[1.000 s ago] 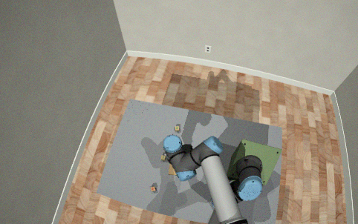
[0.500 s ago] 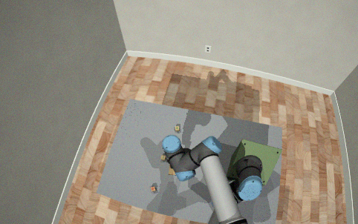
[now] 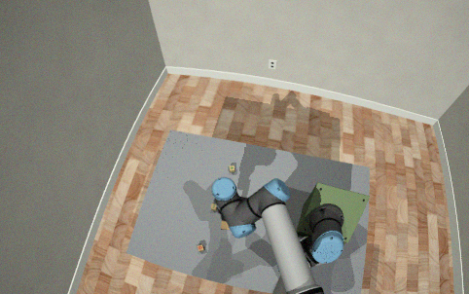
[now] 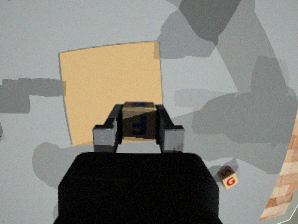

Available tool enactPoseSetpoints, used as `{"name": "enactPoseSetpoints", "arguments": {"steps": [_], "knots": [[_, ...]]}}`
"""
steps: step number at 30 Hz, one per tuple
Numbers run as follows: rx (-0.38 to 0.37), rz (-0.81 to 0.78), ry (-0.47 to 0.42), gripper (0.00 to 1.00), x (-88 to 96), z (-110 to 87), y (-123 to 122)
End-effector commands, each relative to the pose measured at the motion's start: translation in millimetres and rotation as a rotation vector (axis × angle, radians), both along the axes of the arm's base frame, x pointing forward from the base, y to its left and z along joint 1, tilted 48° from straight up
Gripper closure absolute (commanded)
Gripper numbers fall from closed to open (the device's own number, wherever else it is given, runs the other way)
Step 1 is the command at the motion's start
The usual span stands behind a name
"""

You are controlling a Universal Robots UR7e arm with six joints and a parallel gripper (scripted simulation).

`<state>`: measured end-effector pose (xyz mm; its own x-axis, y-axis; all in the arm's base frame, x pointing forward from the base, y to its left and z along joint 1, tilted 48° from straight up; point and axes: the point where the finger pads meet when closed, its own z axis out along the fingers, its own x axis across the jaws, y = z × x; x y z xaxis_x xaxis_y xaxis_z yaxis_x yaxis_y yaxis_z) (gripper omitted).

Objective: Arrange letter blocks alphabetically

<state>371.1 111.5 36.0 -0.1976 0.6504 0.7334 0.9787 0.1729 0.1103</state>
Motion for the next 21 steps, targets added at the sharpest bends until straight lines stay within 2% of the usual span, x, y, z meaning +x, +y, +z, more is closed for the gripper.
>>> {"name": "enactPoseSetpoints", "arguments": {"steps": [1, 21], "knots": [[-0.002, -0.016, 0.017, 0.51, 0.5, 0.7, 0.2], [-0.002, -0.025, 0.026, 0.51, 0.5, 1.0, 0.4]]}}
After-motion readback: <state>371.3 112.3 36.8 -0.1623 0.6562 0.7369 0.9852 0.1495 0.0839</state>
